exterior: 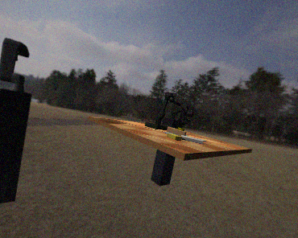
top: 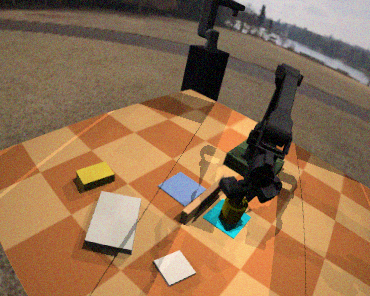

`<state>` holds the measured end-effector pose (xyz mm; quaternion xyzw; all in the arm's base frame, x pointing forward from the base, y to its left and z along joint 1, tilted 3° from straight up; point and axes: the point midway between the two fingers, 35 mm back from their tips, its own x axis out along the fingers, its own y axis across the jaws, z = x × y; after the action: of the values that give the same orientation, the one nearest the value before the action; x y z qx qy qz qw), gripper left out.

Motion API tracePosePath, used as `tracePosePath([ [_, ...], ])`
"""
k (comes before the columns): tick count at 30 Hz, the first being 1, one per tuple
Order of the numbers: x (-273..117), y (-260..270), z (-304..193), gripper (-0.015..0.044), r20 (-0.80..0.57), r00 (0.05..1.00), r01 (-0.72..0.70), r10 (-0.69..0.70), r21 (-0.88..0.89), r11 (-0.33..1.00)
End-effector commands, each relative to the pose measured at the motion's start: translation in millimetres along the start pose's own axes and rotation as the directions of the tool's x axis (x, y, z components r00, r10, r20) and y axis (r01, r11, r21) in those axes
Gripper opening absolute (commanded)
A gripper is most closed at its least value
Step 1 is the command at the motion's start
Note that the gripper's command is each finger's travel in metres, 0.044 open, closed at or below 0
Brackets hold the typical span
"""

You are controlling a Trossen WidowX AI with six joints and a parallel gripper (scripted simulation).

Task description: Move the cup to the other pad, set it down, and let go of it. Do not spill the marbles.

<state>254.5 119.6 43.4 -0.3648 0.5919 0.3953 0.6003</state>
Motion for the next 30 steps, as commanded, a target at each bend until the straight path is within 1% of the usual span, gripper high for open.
tracePosePath([
  [1, -9, -1, 2, 0.0147, 0.008, 1.0, 0.004, -0.004, -0.001, 1.0],
  [21, -36, 0, -3, 0.0147, 0.01, 1.0, 0.002, -0.002, 0.002, 1.0],
  [30, -33, 0, -3, 0.0383, 0.002, 1.0, 0.002, -0.002, 0.007, 1.0],
])
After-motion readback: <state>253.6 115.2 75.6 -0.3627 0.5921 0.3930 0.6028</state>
